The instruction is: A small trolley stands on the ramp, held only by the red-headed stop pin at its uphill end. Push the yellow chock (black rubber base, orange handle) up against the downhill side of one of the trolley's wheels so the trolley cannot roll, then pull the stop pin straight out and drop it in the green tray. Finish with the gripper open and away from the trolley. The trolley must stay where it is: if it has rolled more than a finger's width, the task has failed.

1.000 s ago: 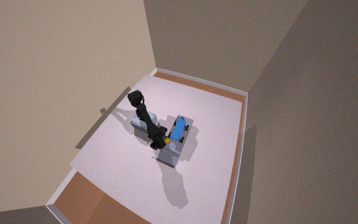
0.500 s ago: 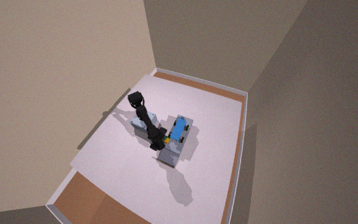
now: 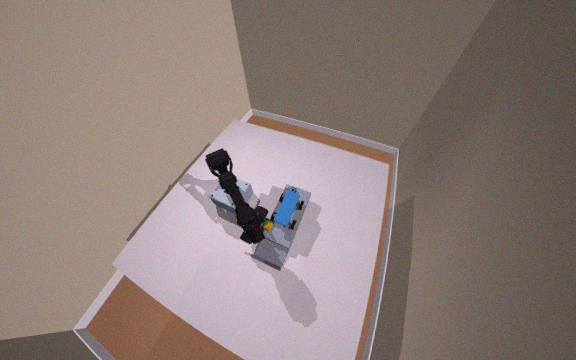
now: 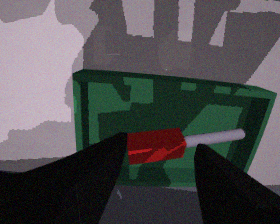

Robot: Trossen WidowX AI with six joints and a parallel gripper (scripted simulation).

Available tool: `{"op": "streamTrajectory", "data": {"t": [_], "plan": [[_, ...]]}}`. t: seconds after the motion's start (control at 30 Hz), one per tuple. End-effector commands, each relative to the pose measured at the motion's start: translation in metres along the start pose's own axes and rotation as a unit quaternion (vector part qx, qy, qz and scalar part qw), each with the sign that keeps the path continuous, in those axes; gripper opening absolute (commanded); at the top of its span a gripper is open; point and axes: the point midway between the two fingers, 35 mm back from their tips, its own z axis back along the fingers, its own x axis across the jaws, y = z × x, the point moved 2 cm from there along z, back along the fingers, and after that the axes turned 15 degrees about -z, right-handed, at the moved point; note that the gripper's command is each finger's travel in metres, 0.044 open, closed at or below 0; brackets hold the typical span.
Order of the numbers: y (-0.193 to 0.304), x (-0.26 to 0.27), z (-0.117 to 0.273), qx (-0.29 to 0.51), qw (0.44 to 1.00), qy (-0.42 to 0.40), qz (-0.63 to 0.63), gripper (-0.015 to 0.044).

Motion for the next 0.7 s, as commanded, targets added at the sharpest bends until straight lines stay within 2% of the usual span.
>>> {"op": "streamTrajectory", "data": {"t": [0.0,0.1,0.3,0.47,0.67], "plan": [[0.001,0.002,-0.001,0.001,1.0,-0.001,0.003,0.019],[0.001,0.002,-0.001,0.001,1.0,-0.001,0.003,0.019],[0.0,0.001,0.0,-0.001,1.0,0.0,0.0,0.034],[0.0,0.001,0.0,-0.001,1.0,0.0,0.0,0.034],[-0.002,-0.003,0.022,0.0,1.0,-0.001,0.003,0.034]]}}
